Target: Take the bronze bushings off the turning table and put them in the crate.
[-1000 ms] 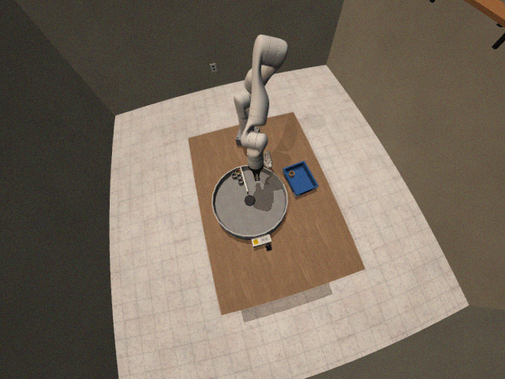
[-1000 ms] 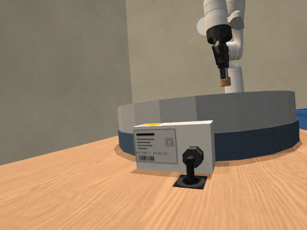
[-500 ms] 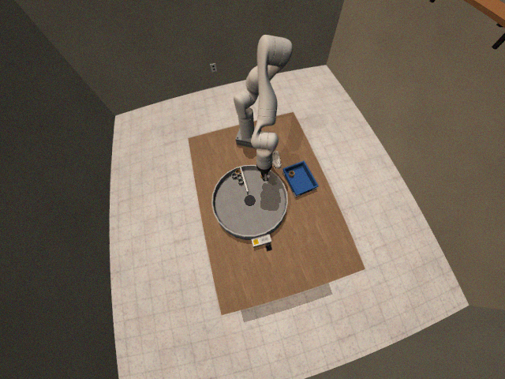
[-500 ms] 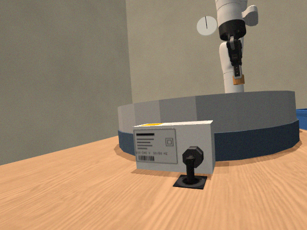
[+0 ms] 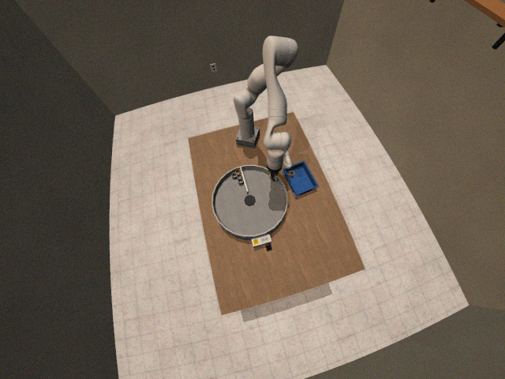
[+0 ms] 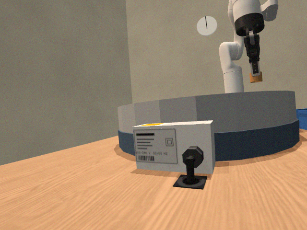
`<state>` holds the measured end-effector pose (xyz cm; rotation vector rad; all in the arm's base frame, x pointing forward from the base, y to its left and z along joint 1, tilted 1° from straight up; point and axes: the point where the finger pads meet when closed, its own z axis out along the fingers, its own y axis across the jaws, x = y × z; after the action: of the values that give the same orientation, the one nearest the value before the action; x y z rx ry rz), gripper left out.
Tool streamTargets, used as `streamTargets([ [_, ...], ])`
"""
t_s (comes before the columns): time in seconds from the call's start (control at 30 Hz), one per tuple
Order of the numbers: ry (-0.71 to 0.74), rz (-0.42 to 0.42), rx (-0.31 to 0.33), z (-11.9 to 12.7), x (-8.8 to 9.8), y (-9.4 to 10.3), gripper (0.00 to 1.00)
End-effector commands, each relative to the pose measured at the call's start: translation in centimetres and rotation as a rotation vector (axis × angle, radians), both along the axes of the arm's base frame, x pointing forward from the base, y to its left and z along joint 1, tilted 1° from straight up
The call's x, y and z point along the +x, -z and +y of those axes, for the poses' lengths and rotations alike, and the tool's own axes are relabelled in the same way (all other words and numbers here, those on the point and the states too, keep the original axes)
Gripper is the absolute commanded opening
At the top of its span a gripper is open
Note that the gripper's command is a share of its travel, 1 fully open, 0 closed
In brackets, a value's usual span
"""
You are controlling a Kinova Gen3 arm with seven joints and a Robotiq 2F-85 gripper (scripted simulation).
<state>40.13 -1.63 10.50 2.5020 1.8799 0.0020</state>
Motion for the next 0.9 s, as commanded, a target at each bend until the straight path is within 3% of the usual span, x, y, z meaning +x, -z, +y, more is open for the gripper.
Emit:
streamTargets([
  [0.0, 0.000, -0.002, 0.000, 0.9, 0.5, -0.1, 0.00],
  [0.13, 0.000, -0.002, 0.000, 4.8, 2.5, 0.0, 0.00],
  [0.53, 0.000, -0.002, 0.000, 4.8, 2.5, 0.0, 0.00],
  [0.7, 0.000, -0.002, 0.000, 9.5, 5.0, -0.1, 0.00],
  [0.87, 0.000, -0.002, 0.000, 9.5, 5.0, -0.1, 0.00],
])
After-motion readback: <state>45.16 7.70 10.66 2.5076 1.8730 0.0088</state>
